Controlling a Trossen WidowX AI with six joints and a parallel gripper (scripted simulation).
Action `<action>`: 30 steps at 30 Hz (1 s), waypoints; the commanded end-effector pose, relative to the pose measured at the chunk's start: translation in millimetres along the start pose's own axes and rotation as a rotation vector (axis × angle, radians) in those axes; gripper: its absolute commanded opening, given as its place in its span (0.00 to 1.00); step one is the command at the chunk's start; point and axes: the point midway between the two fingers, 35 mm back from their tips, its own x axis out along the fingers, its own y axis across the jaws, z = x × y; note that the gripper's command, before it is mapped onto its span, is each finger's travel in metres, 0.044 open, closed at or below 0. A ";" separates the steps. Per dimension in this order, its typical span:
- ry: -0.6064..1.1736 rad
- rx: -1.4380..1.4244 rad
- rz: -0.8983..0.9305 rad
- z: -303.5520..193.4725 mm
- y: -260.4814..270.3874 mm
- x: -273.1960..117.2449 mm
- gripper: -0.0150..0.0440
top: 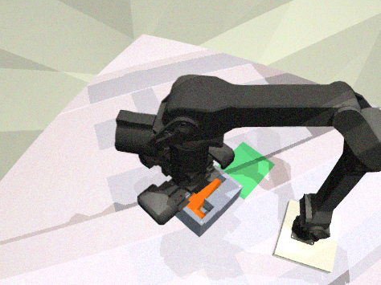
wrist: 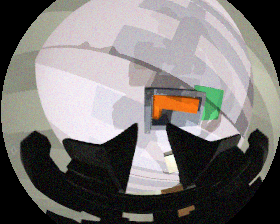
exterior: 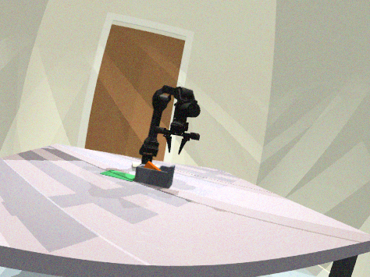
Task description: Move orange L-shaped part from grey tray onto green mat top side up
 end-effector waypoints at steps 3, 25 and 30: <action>0.000 0.000 0.000 0.0 0.0 0.2 0.56; 0.000 0.000 0.000 0.0 0.0 0.2 0.56; -0.002 -0.001 0.000 1.7 0.8 19.0 0.56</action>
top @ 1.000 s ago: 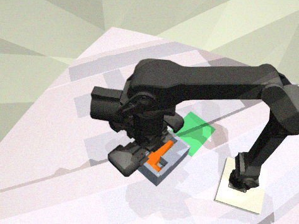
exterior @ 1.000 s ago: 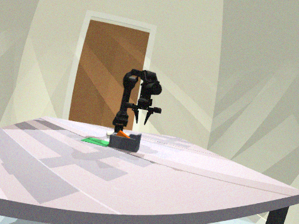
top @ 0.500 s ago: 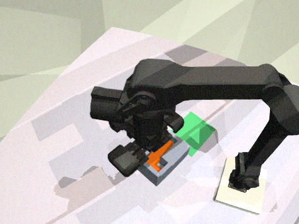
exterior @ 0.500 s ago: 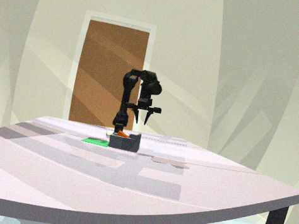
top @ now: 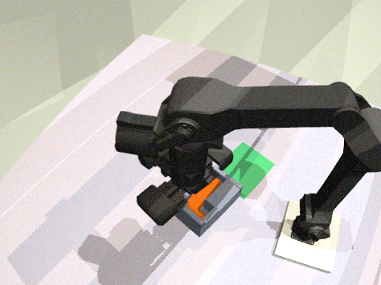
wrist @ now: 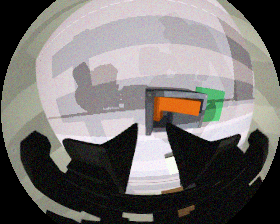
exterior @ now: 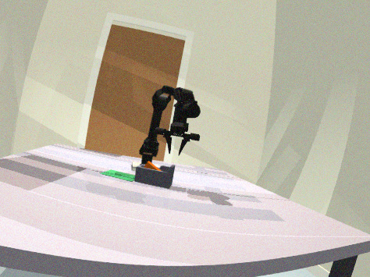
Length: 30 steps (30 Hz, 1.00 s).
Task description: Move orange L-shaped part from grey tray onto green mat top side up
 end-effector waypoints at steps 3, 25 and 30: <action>0.005 -0.003 -0.007 -0.3 -1.2 46.2 0.56; 0.003 -0.004 -0.007 -1.6 -2.5 76.7 0.56; 0.003 -0.004 -0.007 -1.5 -2.5 85.1 0.56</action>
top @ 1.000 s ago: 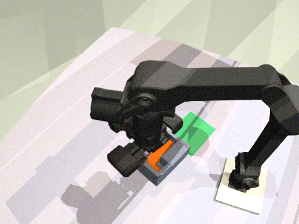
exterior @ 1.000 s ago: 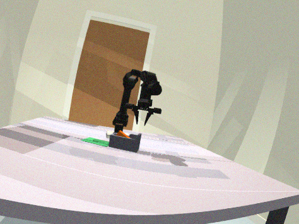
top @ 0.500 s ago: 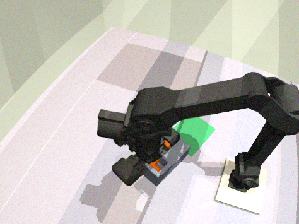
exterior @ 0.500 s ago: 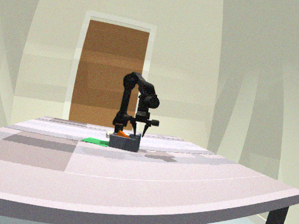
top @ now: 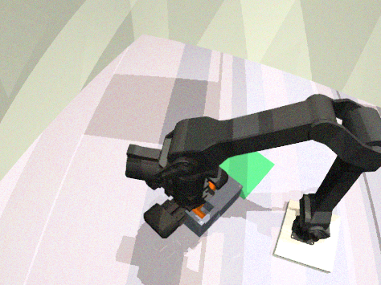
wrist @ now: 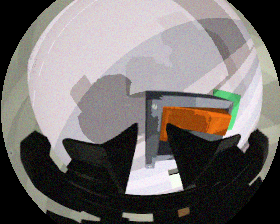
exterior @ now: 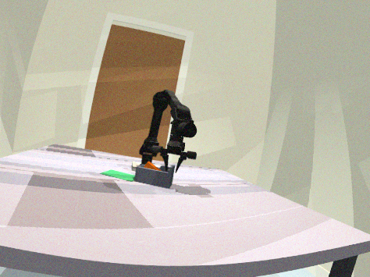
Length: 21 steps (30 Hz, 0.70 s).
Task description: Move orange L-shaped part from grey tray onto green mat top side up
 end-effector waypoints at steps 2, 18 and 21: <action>0.008 -0.004 -0.010 -0.9 -1.4 12.6 0.56; 0.008 -0.004 -0.010 -1.6 -1.9 26.6 0.56; 0.008 -0.004 -0.010 -1.6 -1.9 26.6 0.56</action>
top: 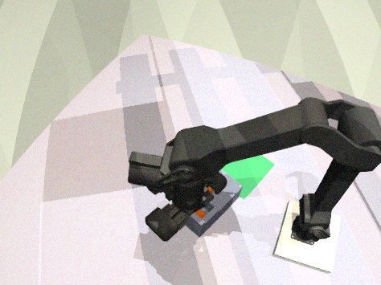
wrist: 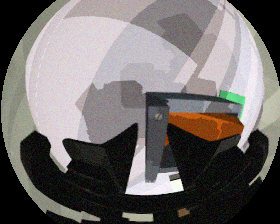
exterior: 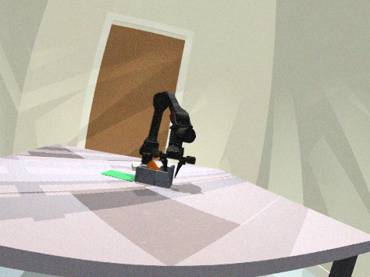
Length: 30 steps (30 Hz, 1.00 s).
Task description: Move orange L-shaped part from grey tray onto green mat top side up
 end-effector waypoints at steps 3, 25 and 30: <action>0.007 -0.004 -0.009 -0.8 -1.2 4.7 0.56; 0.007 -0.004 -0.008 -0.8 11.1 -11.8 0.56; 0.007 -0.004 -0.008 2.8 9.4 -44.8 0.56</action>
